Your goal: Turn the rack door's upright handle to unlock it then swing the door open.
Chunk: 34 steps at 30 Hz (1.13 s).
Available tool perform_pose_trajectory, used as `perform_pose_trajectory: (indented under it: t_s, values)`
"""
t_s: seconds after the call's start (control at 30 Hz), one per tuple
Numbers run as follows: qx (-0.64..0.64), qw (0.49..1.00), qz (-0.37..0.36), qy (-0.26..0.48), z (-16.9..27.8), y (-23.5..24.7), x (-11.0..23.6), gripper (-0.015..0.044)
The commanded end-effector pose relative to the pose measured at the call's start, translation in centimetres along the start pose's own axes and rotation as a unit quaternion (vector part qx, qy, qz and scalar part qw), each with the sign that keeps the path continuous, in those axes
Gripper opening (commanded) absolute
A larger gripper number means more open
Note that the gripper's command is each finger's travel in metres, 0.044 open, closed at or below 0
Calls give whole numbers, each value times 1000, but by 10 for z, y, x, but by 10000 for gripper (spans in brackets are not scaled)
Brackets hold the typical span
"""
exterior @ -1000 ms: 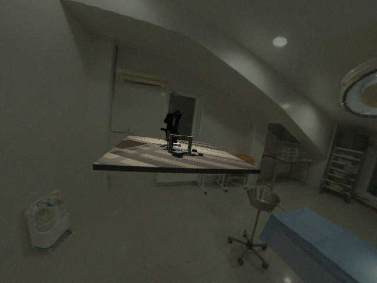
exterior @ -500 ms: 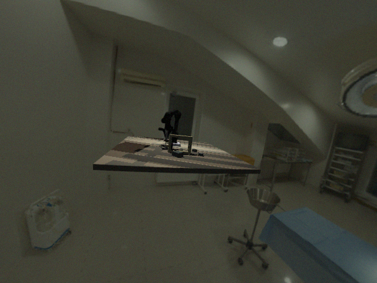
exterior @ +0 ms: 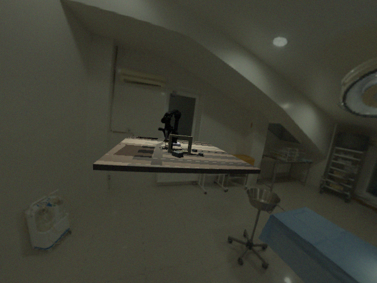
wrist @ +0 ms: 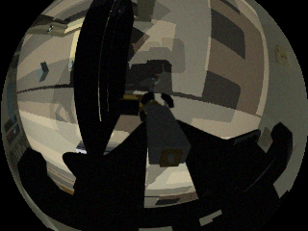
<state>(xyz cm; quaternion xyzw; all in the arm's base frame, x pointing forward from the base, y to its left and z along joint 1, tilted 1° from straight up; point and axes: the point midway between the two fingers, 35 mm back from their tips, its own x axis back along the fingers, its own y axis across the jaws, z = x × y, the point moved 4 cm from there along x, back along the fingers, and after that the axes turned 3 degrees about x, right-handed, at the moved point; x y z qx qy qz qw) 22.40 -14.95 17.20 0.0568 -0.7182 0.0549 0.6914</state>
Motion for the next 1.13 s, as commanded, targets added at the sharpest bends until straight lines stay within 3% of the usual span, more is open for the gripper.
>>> perform_pose_trajectory:
  t_s: [0.0,0.1,1.1]
  values:
    - [5,1000,-1,1,0,0,0,228]
    - [5,1000,-1,1,0,0,0,290]
    - [5,1000,-1,1,-2,-2,34,290]
